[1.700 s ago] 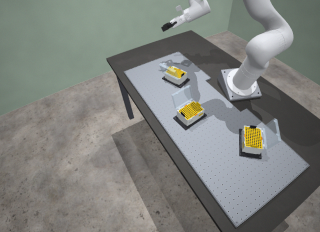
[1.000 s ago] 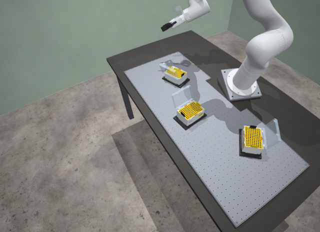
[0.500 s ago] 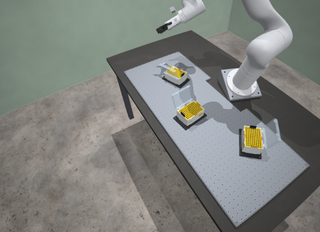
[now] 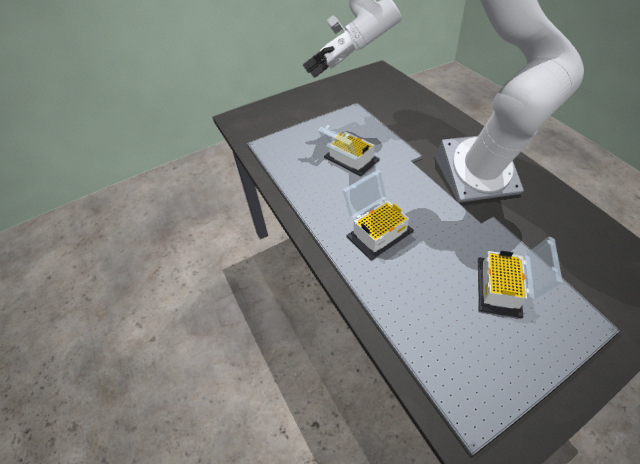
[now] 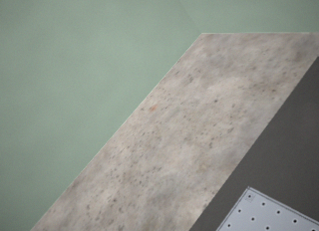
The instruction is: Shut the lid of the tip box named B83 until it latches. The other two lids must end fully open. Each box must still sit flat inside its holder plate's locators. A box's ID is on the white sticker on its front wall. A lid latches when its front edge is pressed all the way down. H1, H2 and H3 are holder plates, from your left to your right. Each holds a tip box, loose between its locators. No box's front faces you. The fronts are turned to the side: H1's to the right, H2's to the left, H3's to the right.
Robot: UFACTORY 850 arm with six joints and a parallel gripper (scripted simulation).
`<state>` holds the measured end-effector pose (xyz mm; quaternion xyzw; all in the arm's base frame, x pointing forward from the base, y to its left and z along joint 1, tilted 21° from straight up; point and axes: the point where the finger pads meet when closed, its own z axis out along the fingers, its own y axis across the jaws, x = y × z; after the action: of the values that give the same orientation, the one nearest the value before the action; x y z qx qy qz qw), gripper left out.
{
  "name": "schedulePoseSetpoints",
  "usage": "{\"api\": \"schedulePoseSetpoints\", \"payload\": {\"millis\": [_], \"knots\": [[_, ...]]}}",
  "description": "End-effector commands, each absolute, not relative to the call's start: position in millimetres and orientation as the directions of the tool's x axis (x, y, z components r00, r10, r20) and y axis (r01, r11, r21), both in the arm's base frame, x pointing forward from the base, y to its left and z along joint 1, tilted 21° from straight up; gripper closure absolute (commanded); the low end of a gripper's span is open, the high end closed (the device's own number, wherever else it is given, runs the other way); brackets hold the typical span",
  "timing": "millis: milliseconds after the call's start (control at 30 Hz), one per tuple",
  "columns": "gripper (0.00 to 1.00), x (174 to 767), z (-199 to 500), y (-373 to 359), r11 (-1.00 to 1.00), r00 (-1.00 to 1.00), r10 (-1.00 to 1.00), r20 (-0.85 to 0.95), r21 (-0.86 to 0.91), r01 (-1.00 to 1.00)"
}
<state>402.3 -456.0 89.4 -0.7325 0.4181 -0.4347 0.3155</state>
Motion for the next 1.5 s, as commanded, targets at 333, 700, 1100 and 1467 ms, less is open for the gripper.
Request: {"api": "schedulePoseSetpoints", "payload": {"millis": [333, 700, 1100, 1467], "knots": [[0.0, 433, 105, -421, -0.312, 0.311, -0.928, 0.206, -0.886, -0.344], [0.0, 453, 116, -394, -0.228, 0.336, -0.936, 0.102, -0.905, -0.359], [0.0, 472, 127, -362, -0.12, 0.366, -0.93, -0.036, -0.911, -0.394], [0.0, 492, 140, -324, 0.004, 0.391, -0.897, -0.205, -0.889, -0.459]]}}
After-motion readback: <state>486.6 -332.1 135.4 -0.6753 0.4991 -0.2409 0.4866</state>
